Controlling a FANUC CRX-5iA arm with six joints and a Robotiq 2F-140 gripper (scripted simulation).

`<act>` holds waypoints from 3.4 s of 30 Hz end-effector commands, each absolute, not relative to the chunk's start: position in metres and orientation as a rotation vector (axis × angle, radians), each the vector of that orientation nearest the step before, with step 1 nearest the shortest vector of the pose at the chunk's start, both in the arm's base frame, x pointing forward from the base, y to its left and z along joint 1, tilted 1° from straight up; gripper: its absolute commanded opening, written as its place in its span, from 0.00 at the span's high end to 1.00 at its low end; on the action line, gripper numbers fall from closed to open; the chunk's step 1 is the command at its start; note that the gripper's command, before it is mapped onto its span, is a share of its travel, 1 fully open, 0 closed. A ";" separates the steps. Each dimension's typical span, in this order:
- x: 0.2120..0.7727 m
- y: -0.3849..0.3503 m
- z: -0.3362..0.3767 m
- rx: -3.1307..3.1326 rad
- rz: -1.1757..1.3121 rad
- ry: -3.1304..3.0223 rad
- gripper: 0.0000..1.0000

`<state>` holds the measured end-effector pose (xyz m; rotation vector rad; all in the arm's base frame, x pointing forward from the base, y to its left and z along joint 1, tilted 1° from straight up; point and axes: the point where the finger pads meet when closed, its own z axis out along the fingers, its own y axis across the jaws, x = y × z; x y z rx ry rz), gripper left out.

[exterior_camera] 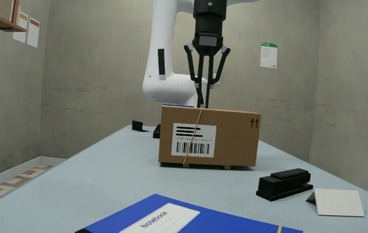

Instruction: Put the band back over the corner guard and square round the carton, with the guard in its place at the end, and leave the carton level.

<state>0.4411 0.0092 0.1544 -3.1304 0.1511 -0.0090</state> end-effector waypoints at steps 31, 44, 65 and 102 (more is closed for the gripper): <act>0.442 0.009 0.155 -3.130 -0.012 0.151 0.90; 0.442 0.009 0.157 -3.130 -0.012 0.151 0.90; 0.441 0.009 0.171 -3.130 -0.012 0.151 0.90; 0.423 0.008 0.171 -3.130 -0.012 0.151 0.90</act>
